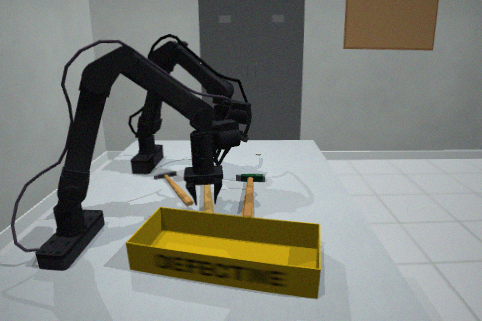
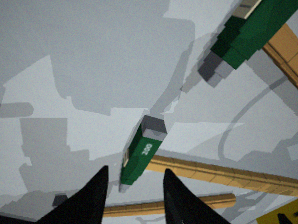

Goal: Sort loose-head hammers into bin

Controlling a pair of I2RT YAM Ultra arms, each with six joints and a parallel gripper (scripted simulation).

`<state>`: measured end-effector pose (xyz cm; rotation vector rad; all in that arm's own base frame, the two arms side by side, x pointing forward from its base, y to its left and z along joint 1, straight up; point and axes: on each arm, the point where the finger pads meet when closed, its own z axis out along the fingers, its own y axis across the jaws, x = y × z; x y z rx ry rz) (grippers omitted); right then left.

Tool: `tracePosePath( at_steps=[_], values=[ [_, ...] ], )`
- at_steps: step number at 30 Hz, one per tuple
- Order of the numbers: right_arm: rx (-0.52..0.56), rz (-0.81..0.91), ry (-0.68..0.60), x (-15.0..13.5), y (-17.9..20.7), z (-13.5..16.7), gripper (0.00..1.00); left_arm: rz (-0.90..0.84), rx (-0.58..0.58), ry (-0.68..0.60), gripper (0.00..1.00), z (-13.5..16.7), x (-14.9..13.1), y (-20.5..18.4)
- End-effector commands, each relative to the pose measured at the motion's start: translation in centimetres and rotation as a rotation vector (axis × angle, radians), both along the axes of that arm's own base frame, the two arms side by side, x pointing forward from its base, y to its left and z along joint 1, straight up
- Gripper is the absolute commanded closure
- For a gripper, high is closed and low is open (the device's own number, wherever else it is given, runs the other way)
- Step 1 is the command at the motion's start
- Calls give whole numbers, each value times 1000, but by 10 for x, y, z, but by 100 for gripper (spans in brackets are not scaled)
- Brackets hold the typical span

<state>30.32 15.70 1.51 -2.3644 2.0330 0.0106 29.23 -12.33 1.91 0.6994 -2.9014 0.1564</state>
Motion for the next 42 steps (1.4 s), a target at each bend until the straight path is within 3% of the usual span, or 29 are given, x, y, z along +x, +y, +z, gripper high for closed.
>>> tracePosePath(
  at_steps=[1,10,21,36,37,41,42],
  values=[
    [-31,47,7,10,-13,2,47,-193,87,-140,58,-11,15,-3],
    [-16,28,1,14,-12,1,47,-303,127,-166,58,-18,9,-15],
    [-16,34,-1,14,-10,-11,47,-293,117,-148,58,-17,5,-17],
    [-21,34,10,10,-11,-31,47,-290,125,-151,58,-39,12,-14],
    [-17,34,1,13,-10,-29,54,-290,125,-151,58,-40,11,-14],
    [-14,34,-4,14,-9,-27,54,-290,125,-151,58,-43,11,-14],
    [-13,34,-7,15,-9,-26,59,-289,122,-163,58,-40,14,-15]
  ],
)
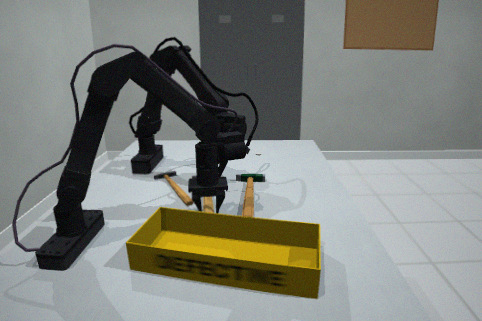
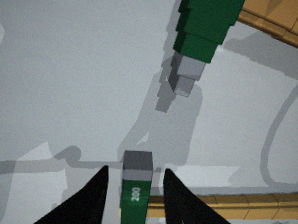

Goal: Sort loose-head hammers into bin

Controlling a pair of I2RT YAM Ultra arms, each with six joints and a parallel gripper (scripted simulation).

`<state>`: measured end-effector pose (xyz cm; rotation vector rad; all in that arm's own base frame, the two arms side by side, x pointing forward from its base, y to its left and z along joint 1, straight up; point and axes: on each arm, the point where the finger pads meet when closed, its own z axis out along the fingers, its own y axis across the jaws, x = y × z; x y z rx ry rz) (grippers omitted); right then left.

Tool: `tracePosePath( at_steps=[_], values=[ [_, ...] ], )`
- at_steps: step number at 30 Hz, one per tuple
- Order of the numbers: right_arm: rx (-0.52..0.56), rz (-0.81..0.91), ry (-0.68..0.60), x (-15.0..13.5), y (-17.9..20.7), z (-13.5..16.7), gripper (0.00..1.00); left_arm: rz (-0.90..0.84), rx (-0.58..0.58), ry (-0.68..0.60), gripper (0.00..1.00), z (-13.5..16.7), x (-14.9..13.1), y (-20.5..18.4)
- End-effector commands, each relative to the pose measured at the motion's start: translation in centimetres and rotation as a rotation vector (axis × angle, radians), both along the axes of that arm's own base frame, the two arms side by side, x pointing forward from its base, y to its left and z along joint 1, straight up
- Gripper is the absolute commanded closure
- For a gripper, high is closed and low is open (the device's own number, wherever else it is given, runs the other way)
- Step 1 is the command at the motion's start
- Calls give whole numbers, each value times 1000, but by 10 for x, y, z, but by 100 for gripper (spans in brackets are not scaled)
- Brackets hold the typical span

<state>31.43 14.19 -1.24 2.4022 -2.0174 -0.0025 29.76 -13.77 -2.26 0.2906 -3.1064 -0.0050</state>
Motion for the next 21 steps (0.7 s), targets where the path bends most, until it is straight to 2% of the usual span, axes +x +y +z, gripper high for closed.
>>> tracePosePath(
  at_steps=[1,2,3,5,6,16,18,19,20,21],
  values=[
    [12,11,-20,4,6,1,59,-4,-2,-44,58,3,10,-1],
    [12,11,-20,4,6,1,59,-4,-2,-45,58,3,10,-1],
    [12,11,-20,4,6,1,63,-4,-2,-45,58,3,10,-1],
    [11,9,-19,1,2,2,63,-4,-2,-45,58,3,10,-1],
    [11,9,-19,1,2,2,67,-4,-2,-45,58,3,10,-1],
    [11,8,-22,1,1,3,76,-1,-7,-34,58,4,8,-2],
    [11,6,-22,1,1,3,98,-1,-7,-34,58,4,8,-2],
    [11,6,-22,1,1,3,100,-1,-7,-34,58,4,8,-2],
    [11,6,-22,1,1,3,100,-1,-7,-34,58,4,8,-2],
    [11,6,-22,1,1,3,89,-1,-7,-34,58,4,8,-2]
  ],
)
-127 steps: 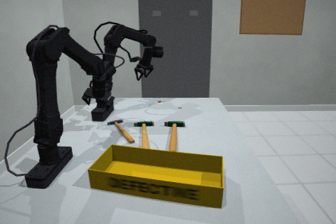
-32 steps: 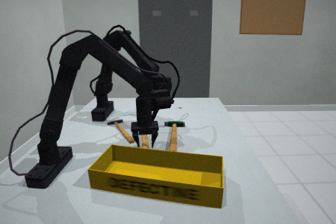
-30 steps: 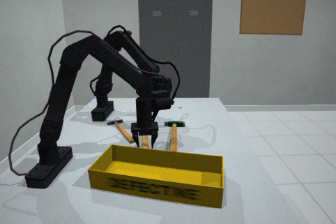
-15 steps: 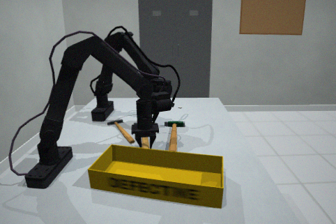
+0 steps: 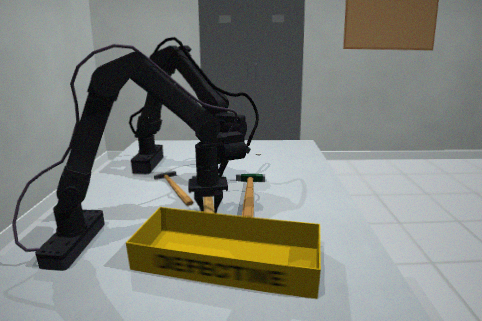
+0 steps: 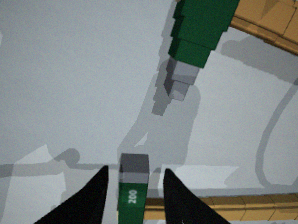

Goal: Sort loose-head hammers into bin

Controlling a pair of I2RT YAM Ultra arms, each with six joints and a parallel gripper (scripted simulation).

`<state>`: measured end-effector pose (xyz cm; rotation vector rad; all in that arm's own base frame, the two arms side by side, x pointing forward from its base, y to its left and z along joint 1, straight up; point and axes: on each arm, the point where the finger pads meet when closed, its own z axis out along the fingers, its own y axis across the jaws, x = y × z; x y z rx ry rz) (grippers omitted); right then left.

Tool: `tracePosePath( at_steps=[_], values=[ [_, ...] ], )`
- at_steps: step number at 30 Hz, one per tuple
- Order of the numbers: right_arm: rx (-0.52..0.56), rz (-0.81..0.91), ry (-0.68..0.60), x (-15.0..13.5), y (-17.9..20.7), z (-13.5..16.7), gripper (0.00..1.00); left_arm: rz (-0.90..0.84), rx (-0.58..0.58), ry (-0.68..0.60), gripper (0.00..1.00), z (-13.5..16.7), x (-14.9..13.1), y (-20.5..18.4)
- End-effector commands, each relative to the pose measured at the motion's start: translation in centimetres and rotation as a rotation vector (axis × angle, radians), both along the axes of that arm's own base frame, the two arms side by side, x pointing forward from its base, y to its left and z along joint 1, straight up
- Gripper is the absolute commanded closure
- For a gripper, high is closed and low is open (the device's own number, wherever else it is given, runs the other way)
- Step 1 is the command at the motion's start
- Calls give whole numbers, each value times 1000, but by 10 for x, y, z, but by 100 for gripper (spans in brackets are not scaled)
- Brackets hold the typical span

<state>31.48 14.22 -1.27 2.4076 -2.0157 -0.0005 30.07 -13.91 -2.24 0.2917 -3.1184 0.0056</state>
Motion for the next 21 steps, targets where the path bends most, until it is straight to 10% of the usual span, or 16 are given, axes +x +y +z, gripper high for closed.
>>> tracePosePath(
  at_steps=[1,21],
  values=[
    [9,3,-19,0,1,3,77,-1,-1,-21,66,4,5,0],
    [4,2,-9,0,1,2,76,-4,-6,-31,99,4,3,-2]
  ],
)
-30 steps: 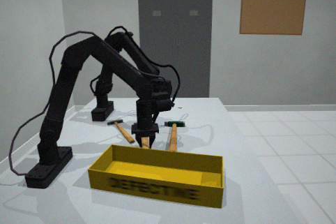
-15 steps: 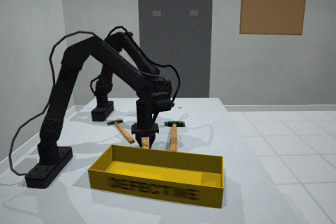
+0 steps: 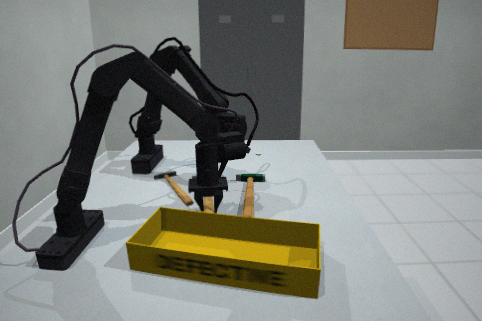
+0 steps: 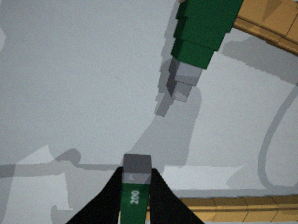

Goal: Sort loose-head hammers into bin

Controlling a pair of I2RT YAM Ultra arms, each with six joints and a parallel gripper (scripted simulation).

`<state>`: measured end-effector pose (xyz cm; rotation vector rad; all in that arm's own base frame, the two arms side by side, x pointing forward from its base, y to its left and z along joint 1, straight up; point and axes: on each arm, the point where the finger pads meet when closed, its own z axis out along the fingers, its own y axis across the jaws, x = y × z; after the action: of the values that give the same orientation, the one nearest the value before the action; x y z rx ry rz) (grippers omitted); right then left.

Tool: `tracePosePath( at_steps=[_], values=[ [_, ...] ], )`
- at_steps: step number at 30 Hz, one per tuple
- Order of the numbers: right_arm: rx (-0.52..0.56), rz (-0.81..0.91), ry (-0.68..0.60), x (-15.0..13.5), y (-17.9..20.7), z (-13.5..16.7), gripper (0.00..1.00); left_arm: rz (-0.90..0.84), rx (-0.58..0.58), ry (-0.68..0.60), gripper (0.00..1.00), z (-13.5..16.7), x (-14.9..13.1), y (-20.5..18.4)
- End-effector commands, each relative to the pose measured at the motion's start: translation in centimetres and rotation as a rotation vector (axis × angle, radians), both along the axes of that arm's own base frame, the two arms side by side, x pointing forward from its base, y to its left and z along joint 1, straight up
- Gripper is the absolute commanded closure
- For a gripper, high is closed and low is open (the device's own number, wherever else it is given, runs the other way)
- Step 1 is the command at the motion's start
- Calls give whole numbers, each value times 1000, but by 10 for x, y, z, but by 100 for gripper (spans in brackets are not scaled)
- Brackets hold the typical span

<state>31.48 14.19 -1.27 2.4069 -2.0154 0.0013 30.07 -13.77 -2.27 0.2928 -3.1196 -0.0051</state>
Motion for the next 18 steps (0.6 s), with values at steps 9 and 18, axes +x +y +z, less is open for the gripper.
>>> tracePosePath(
  at_steps=[9,18],
  values=[
    [-11,0,-10,-2,-4,3,76,-2,-8,-21,87,4,4,-2],
    [-59,-15,10,-5,-18,-1,76,3,54,14,87,3,-7,17]
  ],
)
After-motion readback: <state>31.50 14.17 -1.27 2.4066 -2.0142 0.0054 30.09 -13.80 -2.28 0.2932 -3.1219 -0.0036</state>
